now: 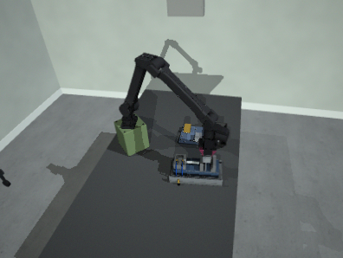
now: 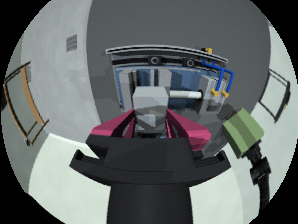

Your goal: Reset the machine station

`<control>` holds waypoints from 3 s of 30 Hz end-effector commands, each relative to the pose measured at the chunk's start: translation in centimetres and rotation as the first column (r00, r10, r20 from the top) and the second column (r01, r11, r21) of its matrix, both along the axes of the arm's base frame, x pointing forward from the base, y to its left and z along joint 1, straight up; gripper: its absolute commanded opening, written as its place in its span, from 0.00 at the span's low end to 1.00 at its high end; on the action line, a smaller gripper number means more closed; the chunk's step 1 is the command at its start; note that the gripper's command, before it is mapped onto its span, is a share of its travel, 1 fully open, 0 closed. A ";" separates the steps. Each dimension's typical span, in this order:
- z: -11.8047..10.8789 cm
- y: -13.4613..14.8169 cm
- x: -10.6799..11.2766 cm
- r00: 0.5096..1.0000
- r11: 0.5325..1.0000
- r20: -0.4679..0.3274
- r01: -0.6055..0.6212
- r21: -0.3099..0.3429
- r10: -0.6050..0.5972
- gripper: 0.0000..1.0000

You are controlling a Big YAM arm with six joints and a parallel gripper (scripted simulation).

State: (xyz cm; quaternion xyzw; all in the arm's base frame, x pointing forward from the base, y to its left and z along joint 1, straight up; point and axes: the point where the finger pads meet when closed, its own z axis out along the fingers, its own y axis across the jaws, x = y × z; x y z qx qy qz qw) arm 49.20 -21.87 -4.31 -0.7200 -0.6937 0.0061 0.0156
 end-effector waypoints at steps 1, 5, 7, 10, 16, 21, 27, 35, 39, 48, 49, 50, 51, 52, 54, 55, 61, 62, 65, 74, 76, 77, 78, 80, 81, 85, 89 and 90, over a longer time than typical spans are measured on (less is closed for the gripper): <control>4.1 -1.2 3.3 0.995 0.999 0.095 -0.013 -0.040 0.017 0.00; 4.1 -1.2 3.3 0.995 0.999 0.095 -0.013 -0.040 0.017 0.00; 4.1 -1.2 3.3 0.995 0.999 0.095 -0.013 -0.040 0.017 0.00; 4.2 -1.2 3.3 0.995 0.999 0.094 -0.014 -0.039 0.018 0.00; 4.5 -1.4 3.3 0.996 0.999 0.088 -0.019 -0.037 0.022 0.00; 4.9 -1.6 3.4 0.996 0.999 0.086 -0.016 -0.036 0.019 0.00; 5.2 -1.9 3.5 0.996 0.999 0.085 -0.014 -0.036 0.017 0.00; 5.5 -2.3 3.6 0.996 0.999 0.087 -0.009 -0.037 0.012 0.00; 5.5 -2.3 3.6 0.996 0.999 0.090 -0.007 -0.038 0.011 0.00; 5.5 -2.3 3.7 0.996 0.999 0.092 -0.008 -0.039 0.012 0.00; 5.5 -2.3 3.7 0.996 0.999 0.092 -0.009 -0.039 0.012 0.00; 5.5 -2.3 3.7 0.996 0.999 0.092 -0.009 -0.039 0.012 0.00; 5.5 -2.3 3.7 0.996 0.999 0.092 -0.009 -0.039 0.012 0.00; 5.5 -2.3 3.7 0.996 0.999 0.092 -0.009 -0.039 0.013 0.00; 5.5 -2.3 3.7 0.996 0.999 0.092 -0.009 -0.039 0.013 0.00; 5.5 -2.3 3.7 0.996 0.999 0.092 -0.009 -0.039 0.013 0.00; 5.5 -2.2 3.7 0.996 0.999 0.092 -0.009 -0.039 0.013 0.00; 5.5 -2.2 3.7 0.996 0.999 0.092 -0.009 -0.039 0.013 0.00; 5.5 -2.2 3.7 0.996 0.999 0.093 -0.009 -0.040 0.013 0.00; 5.5 -2.2 3.7 0.996 0.999 0.093 -0.009 -0.040 0.013 0.00; 5.5 -2.2 3.7 0.996 0.999 0.093 -0.009 -0.040 0.013 0.00; 5.5 -2.2 3.7 0.996 0.999 0.093 -0.009 -0.040 0.013 0.00; 5.5 -2.2 3.8 0.996 0.999 0.093 -0.009 -0.040 0.013 0.00; 5.5 -2.3 3.8 0.996 0.999 0.093 -0.009 -0.040 0.013 0.00; 5.5 -2.3 3.8 0.996 0.999 0.094 -0.009 -0.040 0.013 0.00; 5.4 -2.3 3.9 0.995 0.999 0.097 -0.008 -0.042 0.012 0.00; 5.2 -2.4 4.0 0.995 0.999 0.102 -0.005 -0.043 0.009 0.00; 5.2 -2.4 4.0 0.995 0.999 0.102 -0.004 -0.044 0.009 0.00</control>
